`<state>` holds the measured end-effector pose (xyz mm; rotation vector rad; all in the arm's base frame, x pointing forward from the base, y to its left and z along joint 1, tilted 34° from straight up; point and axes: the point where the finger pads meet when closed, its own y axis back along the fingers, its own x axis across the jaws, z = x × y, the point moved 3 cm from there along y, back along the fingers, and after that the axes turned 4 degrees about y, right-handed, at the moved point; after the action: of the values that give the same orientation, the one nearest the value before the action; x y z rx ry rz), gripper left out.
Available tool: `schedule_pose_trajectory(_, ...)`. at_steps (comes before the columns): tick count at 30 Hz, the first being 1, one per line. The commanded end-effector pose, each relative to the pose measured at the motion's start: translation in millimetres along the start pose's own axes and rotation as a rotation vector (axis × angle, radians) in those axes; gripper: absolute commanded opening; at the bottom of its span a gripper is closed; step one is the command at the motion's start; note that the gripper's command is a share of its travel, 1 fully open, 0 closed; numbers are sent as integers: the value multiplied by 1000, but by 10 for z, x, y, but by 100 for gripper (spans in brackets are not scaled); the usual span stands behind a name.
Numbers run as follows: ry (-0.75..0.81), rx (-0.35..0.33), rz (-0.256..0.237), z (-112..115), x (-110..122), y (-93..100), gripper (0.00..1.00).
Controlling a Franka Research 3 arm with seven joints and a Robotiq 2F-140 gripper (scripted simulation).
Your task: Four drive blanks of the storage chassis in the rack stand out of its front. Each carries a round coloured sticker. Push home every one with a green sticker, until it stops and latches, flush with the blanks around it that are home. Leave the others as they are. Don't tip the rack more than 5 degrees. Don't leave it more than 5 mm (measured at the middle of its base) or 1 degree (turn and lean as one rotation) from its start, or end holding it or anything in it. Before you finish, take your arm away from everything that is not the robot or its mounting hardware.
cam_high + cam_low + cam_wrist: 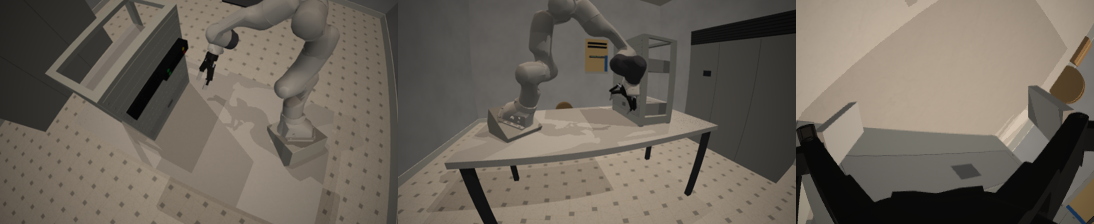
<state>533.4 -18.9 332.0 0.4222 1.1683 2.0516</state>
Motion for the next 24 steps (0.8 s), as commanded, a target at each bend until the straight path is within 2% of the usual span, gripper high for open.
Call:
schedule_pose_trajectory(1,-123,1,-52,55,-61,-14,100)
schedule_pose_trajectory(2,-151,0,-72,91,-54,-42,100)
schedule_pose_trajectory(5,-151,0,-72,91,-54,-42,100)
schedule_pose_trajectory(8,-207,-7,-113,162,-37,-94,100)
schedule_pose_trajectory(10,-207,-7,-113,162,-37,-94,100)
schedule_pose_trajectory(11,-236,-11,-133,197,-27,-118,100)
schedule_pose_trajectory(13,-236,-11,-133,197,-27,-118,100)
schedule_pose_trajectory(14,-264,-16,-154,230,-16,-140,100)
schedule_pose_trajectory(16,-264,-16,-154,230,-16,-140,100)
schedule_pose_trajectory(17,-292,-23,-175,264,-5,-161,100)
schedule_pose_trajectory(19,-292,-23,-175,264,-5,-161,100)
schedule_pose_trajectory(20,-320,-30,-195,296,8,-180,100)
schedule_pose_trajectory(22,-320,-30,-195,296,8,-180,100)
schedule_pose_trajectory(23,-349,-38,-216,328,22,-198,100)
schedule_pose_trajectory(24,-349,-38,-216,328,22,-198,100)
